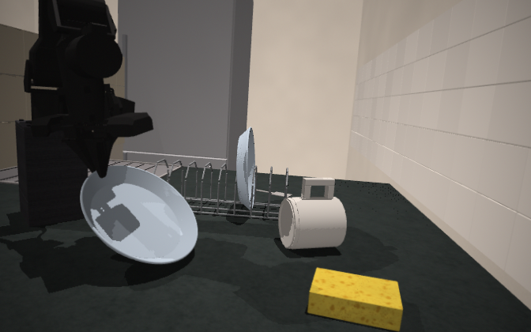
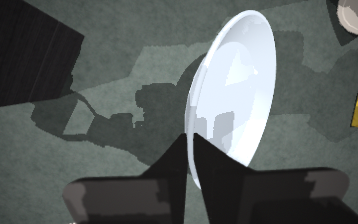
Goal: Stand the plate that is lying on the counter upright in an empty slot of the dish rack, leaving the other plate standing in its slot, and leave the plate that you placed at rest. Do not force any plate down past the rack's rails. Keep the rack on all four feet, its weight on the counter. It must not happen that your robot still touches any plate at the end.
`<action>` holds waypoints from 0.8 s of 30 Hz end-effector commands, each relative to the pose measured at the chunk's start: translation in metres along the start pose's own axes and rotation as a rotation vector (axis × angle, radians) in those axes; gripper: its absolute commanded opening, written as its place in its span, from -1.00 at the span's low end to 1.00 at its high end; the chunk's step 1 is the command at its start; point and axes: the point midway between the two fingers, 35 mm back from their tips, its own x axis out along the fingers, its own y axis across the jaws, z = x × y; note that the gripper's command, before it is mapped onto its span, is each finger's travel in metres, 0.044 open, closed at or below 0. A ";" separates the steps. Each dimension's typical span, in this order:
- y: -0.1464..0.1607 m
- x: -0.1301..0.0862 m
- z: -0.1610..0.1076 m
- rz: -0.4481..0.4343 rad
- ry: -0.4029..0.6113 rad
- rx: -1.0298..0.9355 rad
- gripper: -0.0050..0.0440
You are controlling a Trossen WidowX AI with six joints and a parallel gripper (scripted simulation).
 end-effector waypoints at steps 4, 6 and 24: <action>-0.008 -0.014 -0.002 -0.032 -0.019 0.063 -0.80; -0.008 -0.017 -0.002 -0.033 -0.027 0.083 -0.80; -0.008 -0.037 0.000 -0.038 -0.089 0.235 -0.80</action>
